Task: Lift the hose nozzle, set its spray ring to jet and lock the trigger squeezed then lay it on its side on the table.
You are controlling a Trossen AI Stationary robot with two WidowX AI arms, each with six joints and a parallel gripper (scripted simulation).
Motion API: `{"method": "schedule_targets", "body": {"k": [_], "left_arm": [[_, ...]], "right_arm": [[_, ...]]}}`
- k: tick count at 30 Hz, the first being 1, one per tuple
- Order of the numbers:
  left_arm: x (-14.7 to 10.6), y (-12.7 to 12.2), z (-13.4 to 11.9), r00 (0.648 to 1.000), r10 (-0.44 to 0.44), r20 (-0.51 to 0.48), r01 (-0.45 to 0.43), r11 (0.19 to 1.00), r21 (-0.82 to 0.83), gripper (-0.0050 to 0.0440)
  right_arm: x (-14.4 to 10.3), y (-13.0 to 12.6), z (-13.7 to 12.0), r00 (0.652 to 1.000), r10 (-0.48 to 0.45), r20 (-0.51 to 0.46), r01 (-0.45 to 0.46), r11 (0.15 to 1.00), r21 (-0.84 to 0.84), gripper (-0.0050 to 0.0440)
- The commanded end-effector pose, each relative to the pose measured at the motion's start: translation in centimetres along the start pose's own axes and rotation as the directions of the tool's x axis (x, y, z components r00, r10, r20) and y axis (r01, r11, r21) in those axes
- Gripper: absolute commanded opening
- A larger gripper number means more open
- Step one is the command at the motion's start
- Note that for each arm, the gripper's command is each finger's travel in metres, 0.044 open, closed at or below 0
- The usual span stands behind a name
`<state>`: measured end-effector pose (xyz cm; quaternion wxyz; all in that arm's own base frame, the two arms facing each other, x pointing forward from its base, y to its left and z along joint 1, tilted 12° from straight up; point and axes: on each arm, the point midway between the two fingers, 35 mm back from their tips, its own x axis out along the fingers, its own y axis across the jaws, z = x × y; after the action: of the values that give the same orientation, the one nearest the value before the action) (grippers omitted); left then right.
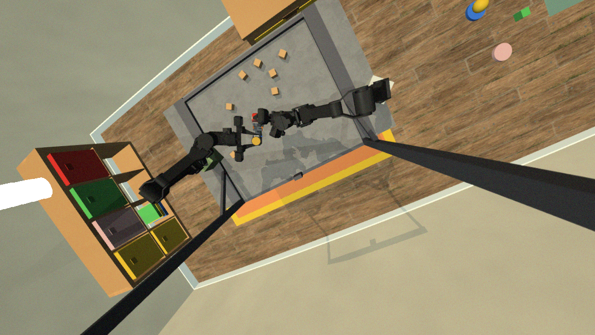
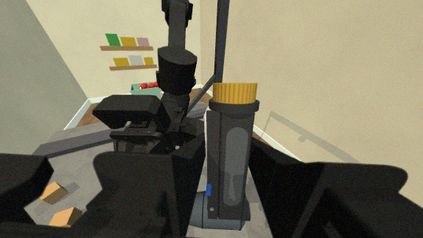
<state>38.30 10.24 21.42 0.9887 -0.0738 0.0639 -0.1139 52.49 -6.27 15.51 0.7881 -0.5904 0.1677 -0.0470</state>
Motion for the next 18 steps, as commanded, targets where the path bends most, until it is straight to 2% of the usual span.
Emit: {"method": "schedule_targets", "body": {"k": [1, 18], "left_arm": [[-0.25, -0.16, 2.13, 0.999, 0.003, 0.048, -0.005, 0.999, 0.051, 0.0167], [-0.25, -0.16, 2.12, 0.999, 0.003, 0.048, -0.005, 0.999, 0.050, 0.0167]], "right_arm": [[-0.16, -1.10, 0.55, 1.000, -0.013, 0.015, 0.013, 1.000, 0.009, 0.0407], [-0.50, -1.10, 0.55, 1.000, -0.013, 0.015, 0.013, 1.000, 0.009, 0.0407]]}}
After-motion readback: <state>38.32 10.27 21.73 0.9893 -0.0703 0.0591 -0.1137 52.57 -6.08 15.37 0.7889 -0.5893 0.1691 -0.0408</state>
